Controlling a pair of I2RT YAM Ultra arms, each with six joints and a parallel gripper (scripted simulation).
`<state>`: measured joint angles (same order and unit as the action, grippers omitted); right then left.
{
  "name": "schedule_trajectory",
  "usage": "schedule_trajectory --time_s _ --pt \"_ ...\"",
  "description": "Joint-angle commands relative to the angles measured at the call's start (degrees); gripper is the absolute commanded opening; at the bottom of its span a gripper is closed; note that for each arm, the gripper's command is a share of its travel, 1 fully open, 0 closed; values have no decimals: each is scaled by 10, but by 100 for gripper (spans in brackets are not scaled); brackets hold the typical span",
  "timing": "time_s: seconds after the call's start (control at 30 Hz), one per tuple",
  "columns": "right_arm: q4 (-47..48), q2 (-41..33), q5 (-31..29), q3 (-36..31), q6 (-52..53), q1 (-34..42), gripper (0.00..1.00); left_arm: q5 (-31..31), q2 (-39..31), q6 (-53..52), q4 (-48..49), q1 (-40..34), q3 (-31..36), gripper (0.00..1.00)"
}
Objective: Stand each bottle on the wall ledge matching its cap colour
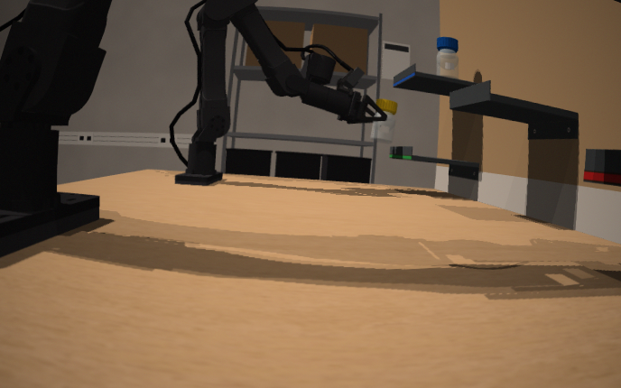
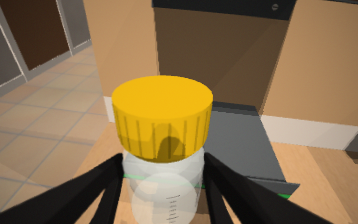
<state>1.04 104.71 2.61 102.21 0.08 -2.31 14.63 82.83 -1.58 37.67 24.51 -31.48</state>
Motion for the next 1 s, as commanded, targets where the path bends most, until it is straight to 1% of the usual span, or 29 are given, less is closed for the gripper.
schedule_trajectory --time_s 0.0,0.1,0.17,0.53,0.6,0.77,0.97 --pt "33 -40 4 7 -4 -3 50 12 -35 -4 16 8 6 49" --pt "39 -50 3 -2 -3 -4 50 17 -51 -5 28 10 15 49" --pt "42 -62 3 -18 -4 -5 50 20 -59 -5 17 13 22 49" --pt "56 -171 9 -139 -4 -8 50 34 -107 -7 6 25 49 49" --pt "56 -171 9 -139 -4 -8 50 34 -107 -7 6 25 49 49" --pt "50 -223 11 -190 -3 -11 50 38 -119 -6 3 29 58 49" --pt "45 -276 14 -236 -3 -14 50 41 -128 -7 11 30 57 49"
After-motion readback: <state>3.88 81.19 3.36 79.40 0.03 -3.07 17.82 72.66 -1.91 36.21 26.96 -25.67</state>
